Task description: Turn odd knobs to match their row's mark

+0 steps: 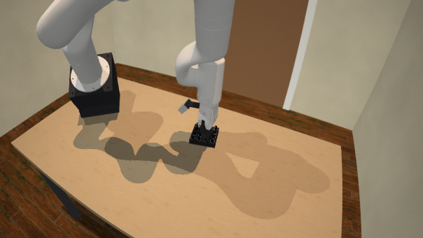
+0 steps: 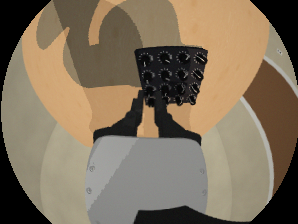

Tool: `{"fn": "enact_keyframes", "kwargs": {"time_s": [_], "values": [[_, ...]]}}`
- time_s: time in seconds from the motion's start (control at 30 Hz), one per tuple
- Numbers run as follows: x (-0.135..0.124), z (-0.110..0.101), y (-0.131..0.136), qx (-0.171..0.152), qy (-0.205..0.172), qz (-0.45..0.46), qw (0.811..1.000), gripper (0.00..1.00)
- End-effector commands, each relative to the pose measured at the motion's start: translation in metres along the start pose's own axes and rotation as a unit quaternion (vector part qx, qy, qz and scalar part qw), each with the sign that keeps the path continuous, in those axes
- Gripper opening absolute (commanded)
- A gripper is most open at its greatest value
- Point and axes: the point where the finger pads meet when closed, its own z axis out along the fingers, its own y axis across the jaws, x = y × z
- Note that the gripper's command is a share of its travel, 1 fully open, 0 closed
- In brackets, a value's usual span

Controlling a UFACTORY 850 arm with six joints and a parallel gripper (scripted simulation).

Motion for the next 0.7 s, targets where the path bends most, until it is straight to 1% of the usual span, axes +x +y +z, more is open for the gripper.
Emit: {"fn": "enact_keyframes", "kwargs": {"time_s": [0.0,0.67], "values": [[-0.0006,0.0027,0.0002,0.000,-0.001,0.000,1.000,0.19],[-0.0006,0.0044,0.0002,0.000,-0.001,0.000,1.000,0.19]]}}
